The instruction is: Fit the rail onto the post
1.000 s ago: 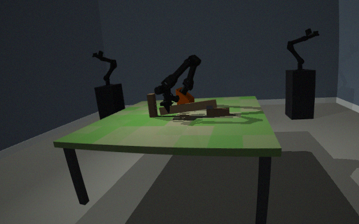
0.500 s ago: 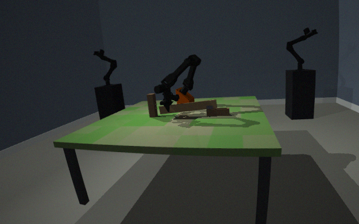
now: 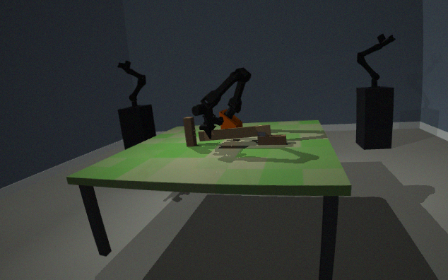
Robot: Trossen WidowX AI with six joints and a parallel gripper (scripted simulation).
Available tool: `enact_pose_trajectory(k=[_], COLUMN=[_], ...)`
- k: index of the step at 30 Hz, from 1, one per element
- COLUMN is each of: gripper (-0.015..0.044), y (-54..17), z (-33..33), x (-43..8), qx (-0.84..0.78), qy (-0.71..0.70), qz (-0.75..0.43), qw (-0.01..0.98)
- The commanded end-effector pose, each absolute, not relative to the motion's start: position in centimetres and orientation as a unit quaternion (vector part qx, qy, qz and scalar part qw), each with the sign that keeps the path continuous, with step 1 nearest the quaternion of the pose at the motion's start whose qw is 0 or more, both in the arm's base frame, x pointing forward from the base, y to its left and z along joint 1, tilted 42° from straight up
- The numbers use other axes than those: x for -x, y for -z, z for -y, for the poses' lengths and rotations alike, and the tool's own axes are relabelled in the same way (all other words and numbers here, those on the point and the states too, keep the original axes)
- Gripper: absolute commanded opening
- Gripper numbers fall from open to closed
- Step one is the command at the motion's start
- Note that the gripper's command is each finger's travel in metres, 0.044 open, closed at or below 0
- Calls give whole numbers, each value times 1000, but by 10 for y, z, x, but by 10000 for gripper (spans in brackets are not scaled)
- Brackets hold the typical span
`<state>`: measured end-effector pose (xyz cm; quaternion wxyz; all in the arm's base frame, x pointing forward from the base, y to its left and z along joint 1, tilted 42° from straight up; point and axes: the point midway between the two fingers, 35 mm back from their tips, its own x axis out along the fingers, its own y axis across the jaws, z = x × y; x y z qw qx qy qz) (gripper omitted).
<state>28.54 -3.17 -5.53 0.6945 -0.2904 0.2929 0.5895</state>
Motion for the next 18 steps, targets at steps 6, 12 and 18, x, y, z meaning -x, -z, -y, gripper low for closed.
enact_pose_trajectory(k=[6,12,18], gripper=[0,0,0], y=[51,48,46], z=[36,38,40], x=[-286,-286,-285], qx=[291,291,291], qy=[-587,-587,-587], qz=[-291,-291,-291], qw=[697,697,697])
